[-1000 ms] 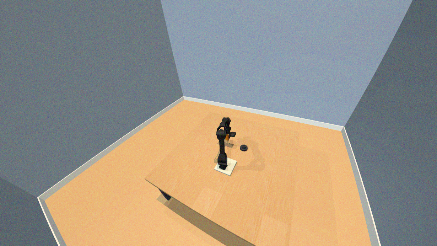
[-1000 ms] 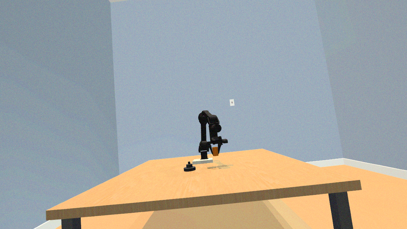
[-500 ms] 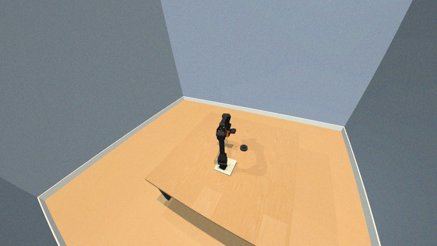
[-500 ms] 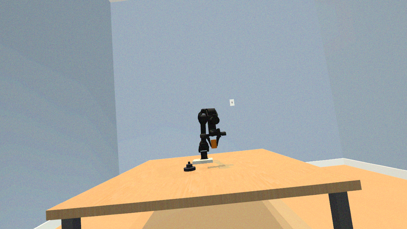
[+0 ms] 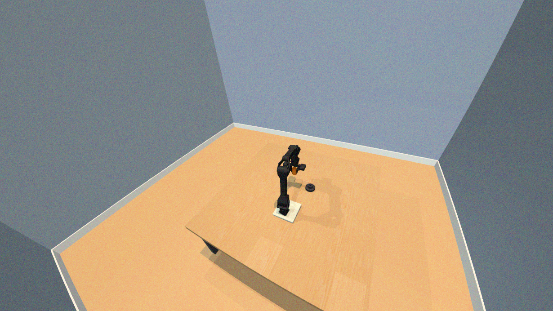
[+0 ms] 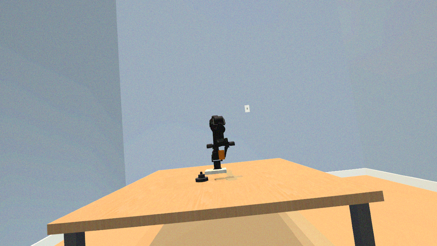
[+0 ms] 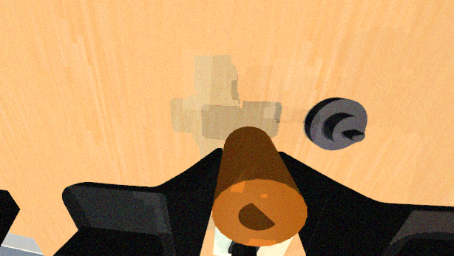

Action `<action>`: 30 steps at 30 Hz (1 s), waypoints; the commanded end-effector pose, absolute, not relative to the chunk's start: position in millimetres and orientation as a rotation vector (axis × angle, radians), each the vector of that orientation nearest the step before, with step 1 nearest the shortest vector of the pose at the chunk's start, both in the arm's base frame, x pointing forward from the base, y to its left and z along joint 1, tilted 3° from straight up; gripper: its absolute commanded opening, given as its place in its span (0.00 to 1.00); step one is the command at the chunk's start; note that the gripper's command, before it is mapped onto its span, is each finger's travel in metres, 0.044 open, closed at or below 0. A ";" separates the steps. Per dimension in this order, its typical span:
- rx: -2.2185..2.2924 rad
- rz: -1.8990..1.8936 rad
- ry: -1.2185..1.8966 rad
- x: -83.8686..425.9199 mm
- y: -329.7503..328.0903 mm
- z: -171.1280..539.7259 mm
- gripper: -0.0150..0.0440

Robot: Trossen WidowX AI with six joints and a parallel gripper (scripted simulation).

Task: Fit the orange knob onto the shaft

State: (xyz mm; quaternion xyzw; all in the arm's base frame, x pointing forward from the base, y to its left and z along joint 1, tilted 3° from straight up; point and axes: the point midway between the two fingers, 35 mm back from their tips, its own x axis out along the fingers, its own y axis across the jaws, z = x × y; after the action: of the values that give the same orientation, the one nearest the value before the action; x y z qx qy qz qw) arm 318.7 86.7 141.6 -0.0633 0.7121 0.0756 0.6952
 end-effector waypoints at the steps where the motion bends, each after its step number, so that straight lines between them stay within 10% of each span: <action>1: -0.147 0.165 1.593 321.5 76.4 137.1 0.25; 30: -0.154 0.158 1.593 338.5 -13.3 111.9 0.25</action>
State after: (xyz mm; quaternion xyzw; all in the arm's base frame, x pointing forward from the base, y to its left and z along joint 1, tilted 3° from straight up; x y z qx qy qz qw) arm 339.4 -5.7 115.7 -0.0668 0.7111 0.0718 0.6962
